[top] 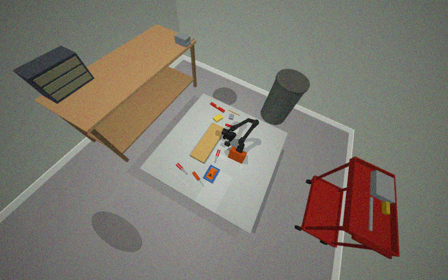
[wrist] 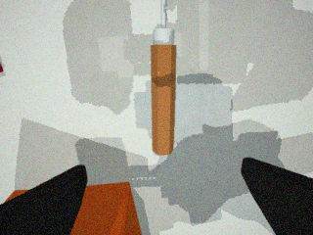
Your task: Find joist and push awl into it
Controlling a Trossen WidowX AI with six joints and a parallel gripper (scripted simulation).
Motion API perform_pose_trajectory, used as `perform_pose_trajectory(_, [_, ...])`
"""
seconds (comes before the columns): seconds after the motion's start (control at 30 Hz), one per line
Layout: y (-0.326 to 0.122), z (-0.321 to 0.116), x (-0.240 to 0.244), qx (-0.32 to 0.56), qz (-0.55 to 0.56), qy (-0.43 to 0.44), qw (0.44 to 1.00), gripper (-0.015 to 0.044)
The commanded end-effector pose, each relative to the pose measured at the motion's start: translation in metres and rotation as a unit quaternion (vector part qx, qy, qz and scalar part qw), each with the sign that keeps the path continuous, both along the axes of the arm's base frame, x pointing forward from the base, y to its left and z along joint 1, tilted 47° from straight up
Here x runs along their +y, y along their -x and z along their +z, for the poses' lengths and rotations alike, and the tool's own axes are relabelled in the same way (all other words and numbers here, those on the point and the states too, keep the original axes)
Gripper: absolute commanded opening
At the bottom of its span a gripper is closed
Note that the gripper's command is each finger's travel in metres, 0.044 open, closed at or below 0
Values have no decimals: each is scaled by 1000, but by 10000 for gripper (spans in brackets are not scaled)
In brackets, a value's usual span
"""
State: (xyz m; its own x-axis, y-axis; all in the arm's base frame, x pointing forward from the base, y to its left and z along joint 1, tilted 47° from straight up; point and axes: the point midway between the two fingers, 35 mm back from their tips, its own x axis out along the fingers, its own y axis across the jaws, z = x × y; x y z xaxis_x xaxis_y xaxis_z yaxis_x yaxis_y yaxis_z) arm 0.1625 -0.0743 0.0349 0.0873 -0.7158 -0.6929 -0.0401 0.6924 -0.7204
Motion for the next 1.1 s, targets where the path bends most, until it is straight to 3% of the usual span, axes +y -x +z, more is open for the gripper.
perform_pose_trajectory(0.0, [0,1,-2,-2,0,1,1000,440])
perform_pose_trajectory(1.07, [-7,-32,-37,-2,0,3,1000,440])
